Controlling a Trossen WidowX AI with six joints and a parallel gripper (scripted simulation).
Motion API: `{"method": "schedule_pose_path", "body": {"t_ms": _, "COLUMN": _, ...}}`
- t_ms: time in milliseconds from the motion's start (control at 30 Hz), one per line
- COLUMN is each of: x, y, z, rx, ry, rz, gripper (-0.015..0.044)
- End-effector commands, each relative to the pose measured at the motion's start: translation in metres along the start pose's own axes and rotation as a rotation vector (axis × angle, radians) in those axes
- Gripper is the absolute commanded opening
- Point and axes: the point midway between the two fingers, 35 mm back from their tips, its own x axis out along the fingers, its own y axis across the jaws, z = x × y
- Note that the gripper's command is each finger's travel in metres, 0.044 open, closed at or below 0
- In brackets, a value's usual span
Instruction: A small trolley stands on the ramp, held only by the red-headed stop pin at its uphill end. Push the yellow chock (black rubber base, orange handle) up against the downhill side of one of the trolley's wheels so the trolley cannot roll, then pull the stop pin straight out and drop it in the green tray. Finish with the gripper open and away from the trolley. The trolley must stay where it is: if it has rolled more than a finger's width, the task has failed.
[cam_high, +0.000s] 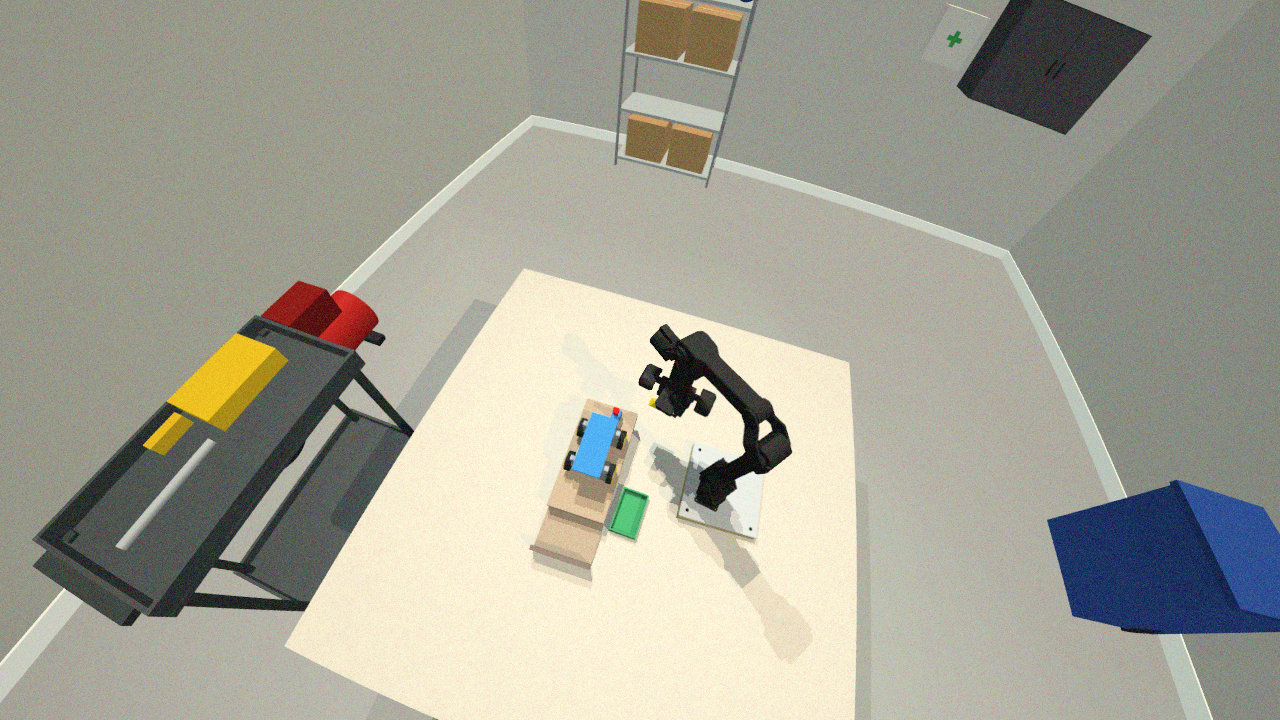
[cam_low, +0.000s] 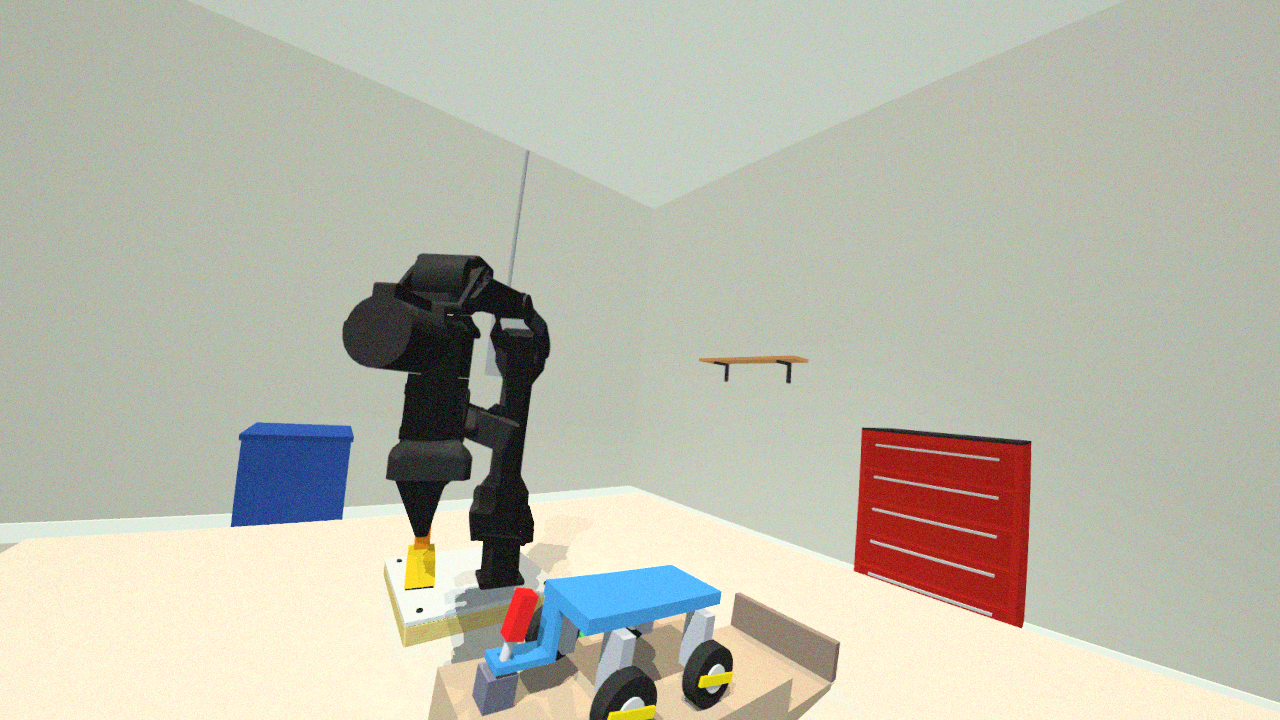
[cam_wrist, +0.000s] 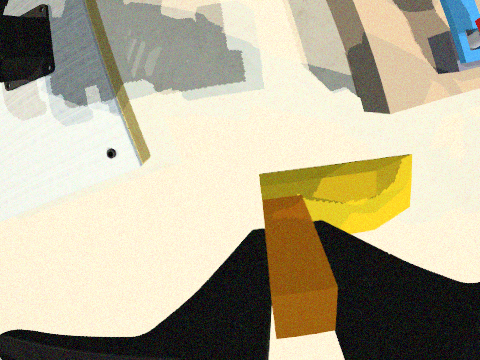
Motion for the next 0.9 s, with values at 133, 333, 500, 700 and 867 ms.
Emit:
{"method": "schedule_pose_path", "body": {"t_ms": 133, "x": 0.0, "y": 0.0003, "z": 0.0002, "rx": 0.25, "ry": 0.0, "rz": 0.003, "gripper": 0.0}}
{"method": "schedule_pose_path", "body": {"t_ms": 333, "x": 0.0, "y": 0.0003, "z": 0.0002, "rx": 0.455, "ry": 0.0, "rz": 0.004, "gripper": 0.0}}
{"method": "schedule_pose_path", "body": {"t_ms": 500, "x": 0.0, "y": 0.0002, "z": 0.0002, "rx": 0.625, "ry": 0.0, "rz": 0.004, "gripper": 0.0}}
{"method": "schedule_pose_path", "body": {"t_ms": 700, "x": 0.0, "y": 0.0002, "z": 0.0002, "rx": 0.829, "ry": 0.0, "rz": 0.005, "gripper": 0.0}}
{"method": "schedule_pose_path", "body": {"t_ms": 867, "x": 0.0, "y": 0.0002, "z": 0.0001, "rx": 0.999, "ry": 0.0, "rz": 0.005, "gripper": 0.0}}
